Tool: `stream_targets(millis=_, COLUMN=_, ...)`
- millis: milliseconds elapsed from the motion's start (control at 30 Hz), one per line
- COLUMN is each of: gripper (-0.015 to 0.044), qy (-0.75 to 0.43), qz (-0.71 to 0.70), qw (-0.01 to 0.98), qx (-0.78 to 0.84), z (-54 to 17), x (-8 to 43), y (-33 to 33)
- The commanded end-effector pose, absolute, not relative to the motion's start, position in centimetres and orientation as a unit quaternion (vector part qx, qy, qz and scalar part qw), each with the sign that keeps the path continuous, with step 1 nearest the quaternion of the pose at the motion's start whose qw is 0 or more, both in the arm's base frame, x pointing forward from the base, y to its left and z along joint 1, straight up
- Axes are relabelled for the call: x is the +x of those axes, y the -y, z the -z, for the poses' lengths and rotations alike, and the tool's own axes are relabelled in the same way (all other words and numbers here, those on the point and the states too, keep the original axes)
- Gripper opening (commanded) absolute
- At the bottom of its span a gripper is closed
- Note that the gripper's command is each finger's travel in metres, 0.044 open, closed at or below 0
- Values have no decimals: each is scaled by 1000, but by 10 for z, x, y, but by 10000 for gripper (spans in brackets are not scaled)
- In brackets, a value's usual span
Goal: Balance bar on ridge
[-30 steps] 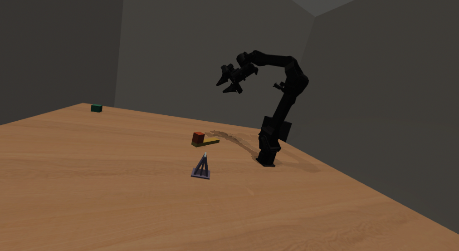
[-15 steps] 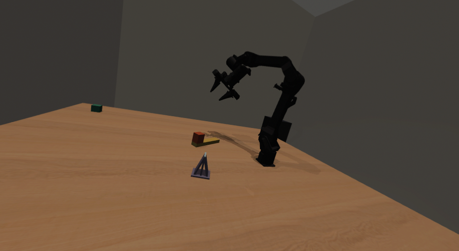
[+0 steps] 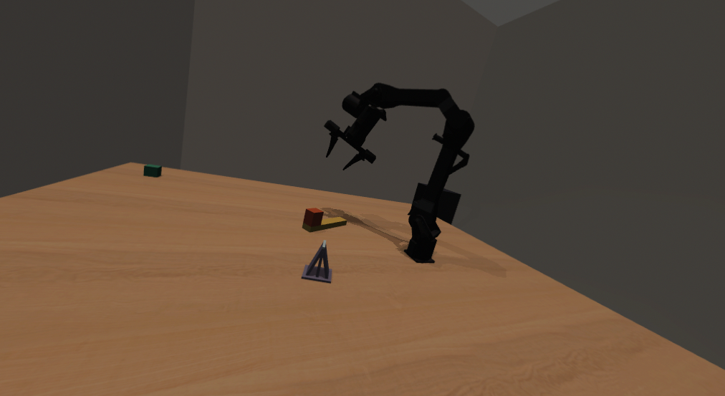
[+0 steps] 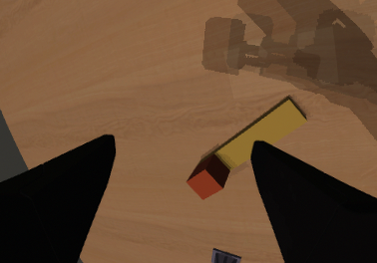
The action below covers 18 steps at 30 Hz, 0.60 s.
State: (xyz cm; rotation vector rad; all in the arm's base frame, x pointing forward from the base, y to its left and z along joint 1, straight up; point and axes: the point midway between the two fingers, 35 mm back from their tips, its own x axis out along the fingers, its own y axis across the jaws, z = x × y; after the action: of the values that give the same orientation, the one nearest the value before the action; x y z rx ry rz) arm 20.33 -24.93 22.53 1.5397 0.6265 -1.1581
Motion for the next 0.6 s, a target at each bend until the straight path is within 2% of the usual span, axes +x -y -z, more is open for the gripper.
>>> stream_targets(millis=0, gripper=315, qy=-264, qz=506, qw=484, qx=663, z=-212, x=206, y=241)
stream_targets(millis=567, gripper=315, qy=-228, qz=602, qw=307, qx=701, z=-179, x=218, y=204)
